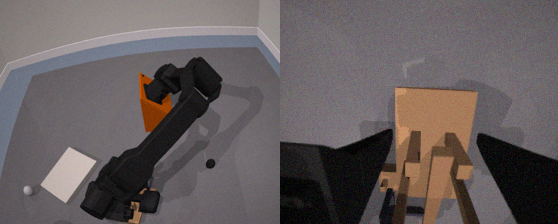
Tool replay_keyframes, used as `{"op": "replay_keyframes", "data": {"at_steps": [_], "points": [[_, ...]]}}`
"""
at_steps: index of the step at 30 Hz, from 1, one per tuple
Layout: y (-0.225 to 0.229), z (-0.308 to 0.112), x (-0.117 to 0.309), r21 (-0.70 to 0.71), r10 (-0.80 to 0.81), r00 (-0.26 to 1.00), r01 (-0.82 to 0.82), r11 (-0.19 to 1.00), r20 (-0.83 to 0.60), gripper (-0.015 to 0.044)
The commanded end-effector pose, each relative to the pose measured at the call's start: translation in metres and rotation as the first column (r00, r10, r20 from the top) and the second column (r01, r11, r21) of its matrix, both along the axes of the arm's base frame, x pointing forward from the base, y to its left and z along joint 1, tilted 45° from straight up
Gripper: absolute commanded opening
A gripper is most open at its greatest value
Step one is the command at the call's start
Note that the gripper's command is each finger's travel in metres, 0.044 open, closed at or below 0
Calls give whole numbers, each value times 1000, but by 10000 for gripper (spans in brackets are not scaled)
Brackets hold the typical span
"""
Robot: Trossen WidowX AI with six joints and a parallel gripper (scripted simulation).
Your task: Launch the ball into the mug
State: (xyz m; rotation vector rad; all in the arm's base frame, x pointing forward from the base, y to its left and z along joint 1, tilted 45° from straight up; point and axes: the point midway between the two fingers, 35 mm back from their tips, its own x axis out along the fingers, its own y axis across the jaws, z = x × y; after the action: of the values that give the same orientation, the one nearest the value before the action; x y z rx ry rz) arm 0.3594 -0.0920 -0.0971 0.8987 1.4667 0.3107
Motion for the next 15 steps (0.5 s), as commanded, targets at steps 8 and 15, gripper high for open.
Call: {"op": "replay_keyframes", "data": {"at_steps": [8,15], "points": [[0,0,0,0,0,1000,0,1000,1,145],[-8,8,-1,-1,0,1000,0,1000,0,59]]}}
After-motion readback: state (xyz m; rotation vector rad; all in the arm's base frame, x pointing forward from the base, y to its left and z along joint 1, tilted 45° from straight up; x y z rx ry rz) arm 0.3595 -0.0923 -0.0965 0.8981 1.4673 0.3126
